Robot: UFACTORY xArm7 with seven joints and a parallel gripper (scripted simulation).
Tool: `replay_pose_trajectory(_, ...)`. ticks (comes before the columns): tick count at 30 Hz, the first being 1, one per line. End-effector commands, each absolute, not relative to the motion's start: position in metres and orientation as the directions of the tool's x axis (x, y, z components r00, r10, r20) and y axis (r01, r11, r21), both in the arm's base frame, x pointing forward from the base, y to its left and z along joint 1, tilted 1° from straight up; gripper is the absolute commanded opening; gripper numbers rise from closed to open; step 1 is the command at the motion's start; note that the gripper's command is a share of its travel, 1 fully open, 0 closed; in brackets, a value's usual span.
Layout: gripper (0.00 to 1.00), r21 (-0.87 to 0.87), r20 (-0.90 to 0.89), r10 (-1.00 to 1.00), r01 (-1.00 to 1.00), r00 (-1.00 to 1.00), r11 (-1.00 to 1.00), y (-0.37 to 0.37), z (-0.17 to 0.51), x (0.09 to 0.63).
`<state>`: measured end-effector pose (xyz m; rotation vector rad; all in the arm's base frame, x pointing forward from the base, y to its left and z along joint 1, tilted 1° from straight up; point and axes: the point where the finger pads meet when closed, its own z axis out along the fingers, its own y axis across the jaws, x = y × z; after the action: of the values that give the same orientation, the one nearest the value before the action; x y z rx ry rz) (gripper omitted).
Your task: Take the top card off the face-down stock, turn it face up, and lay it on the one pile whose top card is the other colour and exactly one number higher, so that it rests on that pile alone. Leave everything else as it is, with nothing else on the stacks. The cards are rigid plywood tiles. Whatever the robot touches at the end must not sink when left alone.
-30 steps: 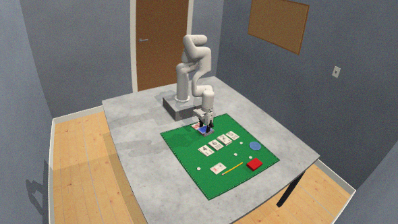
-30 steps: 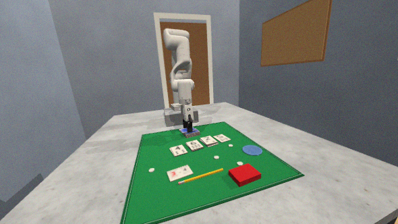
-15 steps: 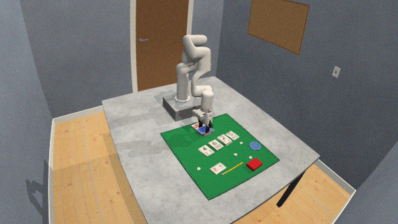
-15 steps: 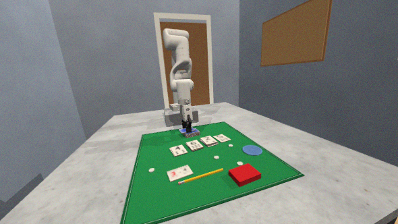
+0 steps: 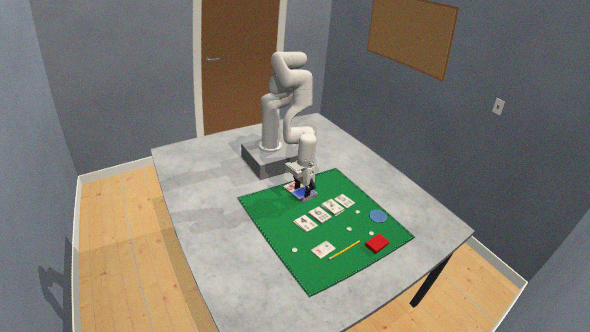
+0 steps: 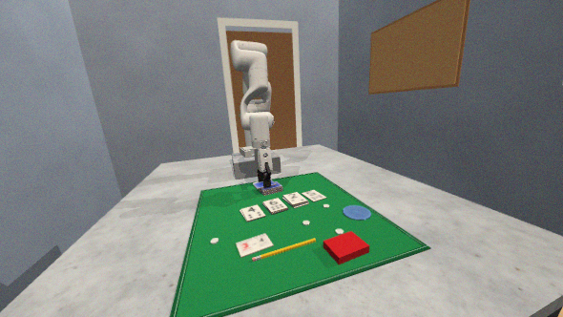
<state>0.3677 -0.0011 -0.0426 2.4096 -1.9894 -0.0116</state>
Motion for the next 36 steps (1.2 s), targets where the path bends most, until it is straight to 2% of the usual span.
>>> replay_pose_trajectory(1,0.74,0.014,0.005,-0.982,-0.982,0.189,-0.189,-0.0011,-0.0432,0.3691)
replay_pose_trajectory(36,0.74,0.014,0.005,-0.982,-0.982,0.189,-0.189,-0.0013,-0.0523,0.3689)
